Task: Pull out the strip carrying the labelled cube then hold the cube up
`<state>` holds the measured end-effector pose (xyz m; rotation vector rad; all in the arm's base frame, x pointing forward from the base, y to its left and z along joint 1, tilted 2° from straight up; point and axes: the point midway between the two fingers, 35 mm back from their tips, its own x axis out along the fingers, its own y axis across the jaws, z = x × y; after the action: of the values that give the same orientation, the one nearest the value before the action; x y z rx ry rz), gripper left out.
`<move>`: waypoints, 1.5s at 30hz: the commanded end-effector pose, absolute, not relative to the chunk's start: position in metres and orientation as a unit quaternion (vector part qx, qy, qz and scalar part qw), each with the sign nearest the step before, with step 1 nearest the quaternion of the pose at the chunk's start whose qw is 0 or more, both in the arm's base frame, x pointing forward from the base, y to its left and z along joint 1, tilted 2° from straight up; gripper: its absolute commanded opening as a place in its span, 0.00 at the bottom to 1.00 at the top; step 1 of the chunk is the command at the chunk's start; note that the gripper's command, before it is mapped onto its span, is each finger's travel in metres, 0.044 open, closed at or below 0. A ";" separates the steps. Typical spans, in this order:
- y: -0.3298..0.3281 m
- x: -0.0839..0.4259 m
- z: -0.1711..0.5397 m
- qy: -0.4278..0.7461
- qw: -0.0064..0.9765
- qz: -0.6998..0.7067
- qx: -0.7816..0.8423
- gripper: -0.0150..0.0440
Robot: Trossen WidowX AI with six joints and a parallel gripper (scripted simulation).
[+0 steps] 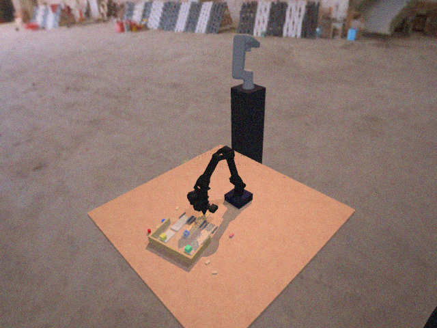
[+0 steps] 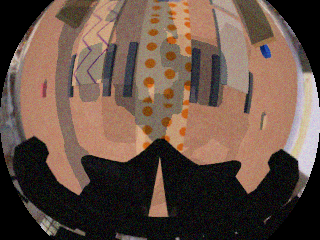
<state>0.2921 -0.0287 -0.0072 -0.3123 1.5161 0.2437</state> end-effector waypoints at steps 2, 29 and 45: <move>-0.032 0.278 -0.012 0.691 0.700 0.111 -0.141 0.25; -0.044 0.241 -0.013 0.692 0.699 0.111 -0.141 0.25; -0.052 0.219 -0.013 0.693 0.698 0.111 -0.141 0.25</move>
<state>0.2315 -0.0511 -0.0080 -0.3165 1.5195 0.2405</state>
